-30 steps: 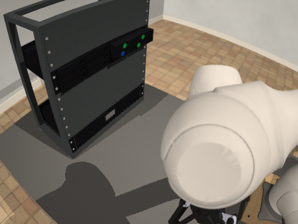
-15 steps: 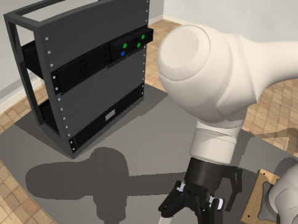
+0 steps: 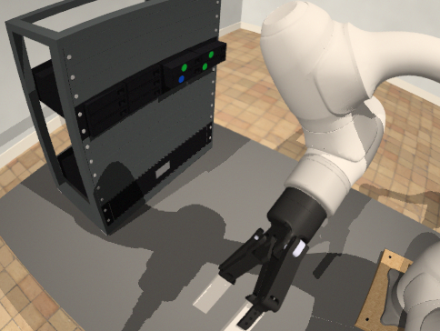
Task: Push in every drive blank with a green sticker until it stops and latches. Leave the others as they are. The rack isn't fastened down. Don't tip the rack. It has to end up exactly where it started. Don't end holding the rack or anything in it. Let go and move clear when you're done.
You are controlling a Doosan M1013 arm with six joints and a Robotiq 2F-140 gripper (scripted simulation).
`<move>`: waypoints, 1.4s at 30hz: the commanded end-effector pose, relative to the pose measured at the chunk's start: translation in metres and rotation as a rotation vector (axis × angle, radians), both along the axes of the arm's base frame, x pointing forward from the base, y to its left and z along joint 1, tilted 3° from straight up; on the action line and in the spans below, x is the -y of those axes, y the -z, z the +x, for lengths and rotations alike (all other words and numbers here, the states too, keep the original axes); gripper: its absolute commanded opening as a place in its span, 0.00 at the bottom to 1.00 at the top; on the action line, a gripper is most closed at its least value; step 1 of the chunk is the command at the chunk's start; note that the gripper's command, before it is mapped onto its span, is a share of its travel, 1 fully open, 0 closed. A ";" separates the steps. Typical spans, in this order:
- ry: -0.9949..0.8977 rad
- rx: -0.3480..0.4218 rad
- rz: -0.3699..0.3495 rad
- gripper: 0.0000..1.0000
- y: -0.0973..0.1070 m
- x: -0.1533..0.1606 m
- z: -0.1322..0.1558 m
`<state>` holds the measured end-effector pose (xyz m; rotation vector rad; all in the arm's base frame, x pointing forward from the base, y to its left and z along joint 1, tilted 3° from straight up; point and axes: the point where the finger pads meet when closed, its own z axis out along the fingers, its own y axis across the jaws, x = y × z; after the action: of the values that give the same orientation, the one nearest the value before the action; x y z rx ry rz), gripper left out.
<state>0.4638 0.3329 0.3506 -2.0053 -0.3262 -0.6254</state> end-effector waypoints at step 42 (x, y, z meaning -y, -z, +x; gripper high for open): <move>1.141 0.029 0.657 1.00 -0.076 0.362 0.132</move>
<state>0.5975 -0.0114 0.4270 -1.4169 0.9293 -1.2229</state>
